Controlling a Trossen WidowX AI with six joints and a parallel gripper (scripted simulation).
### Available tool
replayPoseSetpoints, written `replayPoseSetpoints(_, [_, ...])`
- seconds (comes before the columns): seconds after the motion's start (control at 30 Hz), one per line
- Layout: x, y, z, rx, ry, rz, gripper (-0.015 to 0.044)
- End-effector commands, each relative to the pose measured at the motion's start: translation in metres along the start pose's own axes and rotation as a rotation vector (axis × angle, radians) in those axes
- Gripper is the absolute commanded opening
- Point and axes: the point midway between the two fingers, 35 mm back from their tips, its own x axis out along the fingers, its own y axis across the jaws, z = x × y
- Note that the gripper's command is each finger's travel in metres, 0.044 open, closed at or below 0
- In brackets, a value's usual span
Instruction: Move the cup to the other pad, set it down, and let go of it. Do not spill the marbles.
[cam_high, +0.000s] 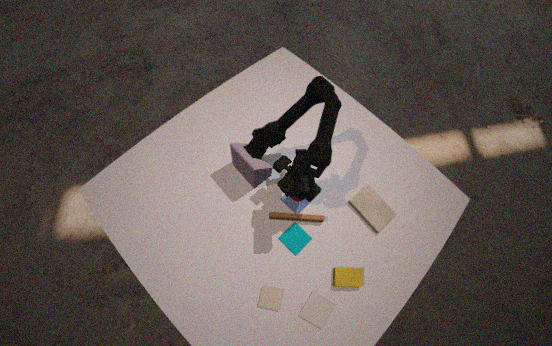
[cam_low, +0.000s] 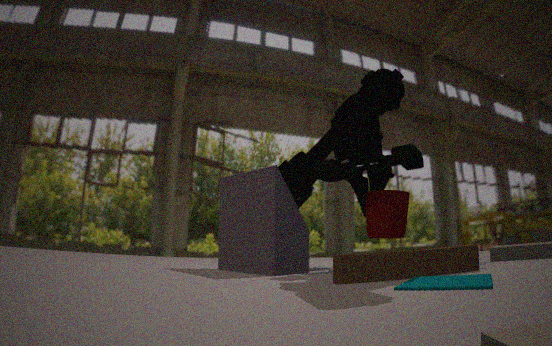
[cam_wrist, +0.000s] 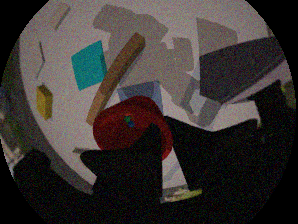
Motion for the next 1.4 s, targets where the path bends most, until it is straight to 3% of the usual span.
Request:
replayPoseSetpoints(0.0, [-0.007, 0.000, 0.000, -0.007, -0.004, 0.002, 0.0000])
replayPoseSetpoints(1.37, [-0.007, 0.022, 0.023, -0.007, -0.004, 0.003, 0.0000])
